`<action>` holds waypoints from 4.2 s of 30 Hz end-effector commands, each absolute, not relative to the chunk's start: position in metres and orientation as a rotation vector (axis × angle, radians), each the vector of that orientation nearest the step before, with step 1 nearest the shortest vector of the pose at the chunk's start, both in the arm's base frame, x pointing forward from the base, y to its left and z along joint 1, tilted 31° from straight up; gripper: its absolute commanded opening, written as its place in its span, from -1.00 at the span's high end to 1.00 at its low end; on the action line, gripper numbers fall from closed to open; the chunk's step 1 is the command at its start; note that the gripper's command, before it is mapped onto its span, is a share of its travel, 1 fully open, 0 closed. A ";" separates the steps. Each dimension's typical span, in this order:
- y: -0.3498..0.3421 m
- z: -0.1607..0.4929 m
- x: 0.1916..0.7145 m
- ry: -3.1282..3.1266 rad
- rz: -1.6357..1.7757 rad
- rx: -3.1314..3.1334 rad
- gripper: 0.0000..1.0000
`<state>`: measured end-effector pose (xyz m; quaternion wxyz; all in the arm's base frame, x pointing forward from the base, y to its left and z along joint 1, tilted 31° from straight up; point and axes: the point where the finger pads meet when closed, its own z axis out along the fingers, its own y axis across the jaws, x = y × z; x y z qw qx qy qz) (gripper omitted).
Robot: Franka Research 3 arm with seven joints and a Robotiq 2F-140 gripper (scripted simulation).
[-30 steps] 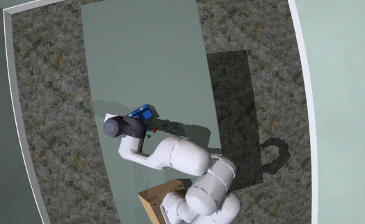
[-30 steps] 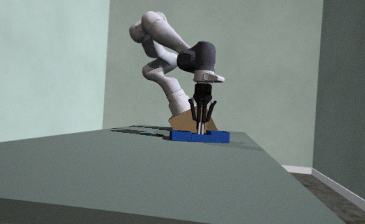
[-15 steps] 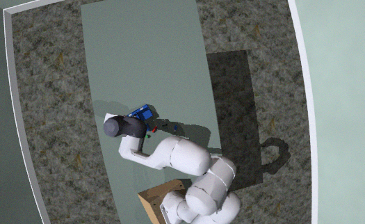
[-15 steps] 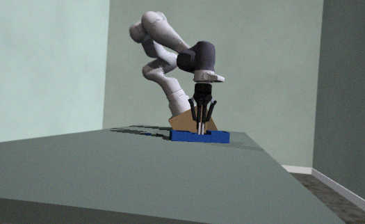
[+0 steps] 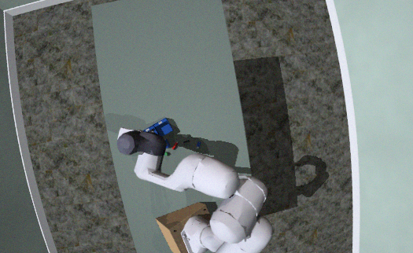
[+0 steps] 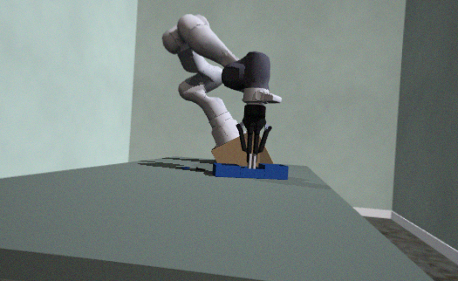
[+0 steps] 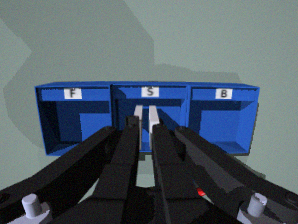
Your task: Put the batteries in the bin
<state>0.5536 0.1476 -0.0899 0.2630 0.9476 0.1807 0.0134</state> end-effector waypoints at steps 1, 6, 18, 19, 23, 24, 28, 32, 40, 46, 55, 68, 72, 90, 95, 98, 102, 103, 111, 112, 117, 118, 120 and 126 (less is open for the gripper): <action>0.149 -0.089 0.555 0.485 0.045 2.564 0.89; 0.149 -0.089 0.555 0.485 0.045 2.564 0.89; 0.149 -0.089 0.555 0.485 0.045 2.564 0.89; 0.149 -0.089 0.555 0.485 0.045 2.564 0.89; 0.149 -0.089 0.555 0.485 0.045 2.564 0.89; 0.149 -0.089 0.555 0.485 0.045 2.564 0.89; 0.149 -0.089 0.555 0.485 0.045 2.564 0.89; 0.149 -0.089 0.555 0.485 0.045 2.564 0.89; 0.149 -0.089 0.555 0.485 0.045 2.564 0.89; 0.149 -0.089 0.555 0.485 0.045 2.564 0.89; 0.149 -0.089 0.555 0.485 0.045 2.564 0.89; 0.149 -0.088 0.555 0.485 0.045 2.564 0.89; 0.151 -0.085 0.555 0.485 0.045 2.564 0.89; 0.161 -0.067 0.552 0.485 0.045 2.564 0.89; 0.170 -0.052 0.550 0.485 0.045 2.564 0.89; 0.176 -0.042 0.549 0.485 0.045 2.564 0.89; 0.178 -0.038 0.548 0.485 0.045 2.564 0.89; 0.178 -0.038 0.548 0.485 0.045 2.564 0.89; 0.178 -0.038 0.548 0.485 0.045 2.564 0.89; 0.178 -0.038 0.548 0.485 0.045 2.564 0.89; 0.178 -0.038 0.548 0.485 0.045 2.564 0.89; 0.178 -0.038 0.548 0.485 0.045 2.564 0.89; 0.178 -0.038 0.548 0.485 0.045 2.564 0.89; 0.178 -0.038 0.548 0.485 0.045 2.564 0.89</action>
